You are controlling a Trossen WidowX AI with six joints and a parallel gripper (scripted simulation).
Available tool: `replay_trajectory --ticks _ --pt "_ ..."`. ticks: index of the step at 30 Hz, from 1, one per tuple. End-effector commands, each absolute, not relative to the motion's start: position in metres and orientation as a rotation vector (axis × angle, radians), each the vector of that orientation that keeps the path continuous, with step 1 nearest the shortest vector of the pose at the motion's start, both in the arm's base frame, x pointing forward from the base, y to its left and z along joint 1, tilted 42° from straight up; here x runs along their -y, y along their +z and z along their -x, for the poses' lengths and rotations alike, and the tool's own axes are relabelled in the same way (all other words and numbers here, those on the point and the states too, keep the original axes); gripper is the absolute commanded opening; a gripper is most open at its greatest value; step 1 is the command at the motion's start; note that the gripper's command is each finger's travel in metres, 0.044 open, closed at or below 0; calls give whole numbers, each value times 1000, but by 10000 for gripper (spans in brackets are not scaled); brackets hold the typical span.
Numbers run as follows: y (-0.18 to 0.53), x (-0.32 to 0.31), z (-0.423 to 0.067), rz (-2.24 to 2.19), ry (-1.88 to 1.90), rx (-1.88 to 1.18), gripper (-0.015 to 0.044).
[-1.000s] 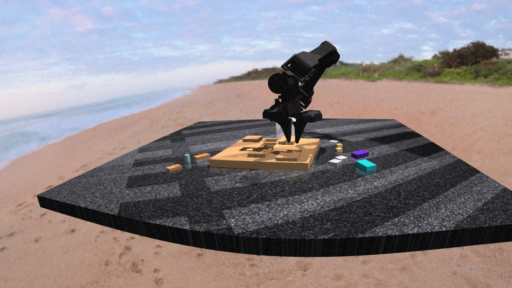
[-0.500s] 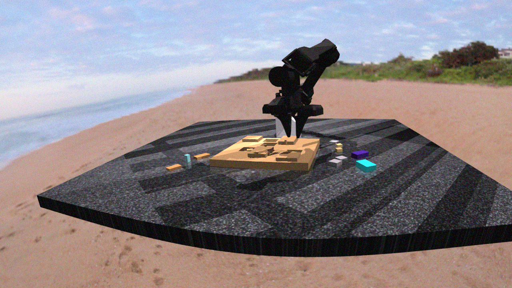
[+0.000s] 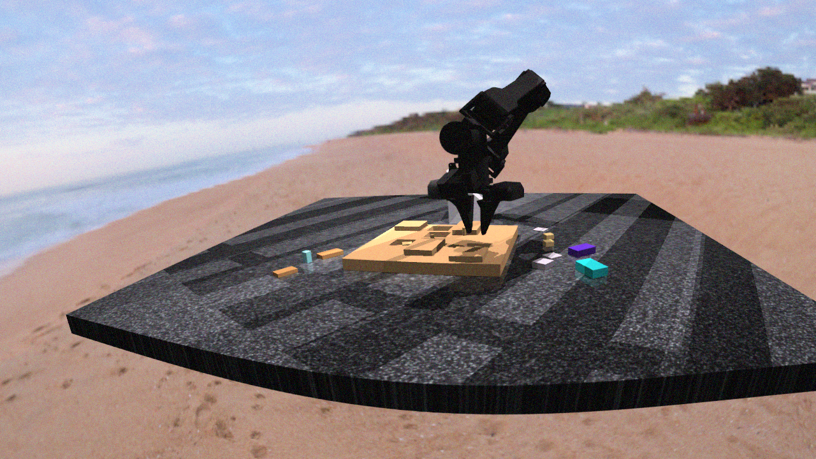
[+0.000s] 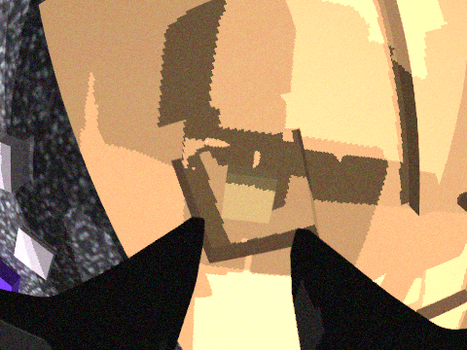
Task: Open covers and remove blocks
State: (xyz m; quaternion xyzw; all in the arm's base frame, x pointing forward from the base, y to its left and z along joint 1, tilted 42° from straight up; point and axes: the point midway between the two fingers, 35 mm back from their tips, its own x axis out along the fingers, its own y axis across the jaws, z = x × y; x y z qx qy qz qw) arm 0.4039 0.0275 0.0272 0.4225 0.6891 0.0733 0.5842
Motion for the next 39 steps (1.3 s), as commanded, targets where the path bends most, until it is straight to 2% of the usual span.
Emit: replay_trajectory --ticks 1,39 --pt "27 -28 -403 -994 168 -1611 144" --pt "16 -38 -404 -995 169 -1611 144"
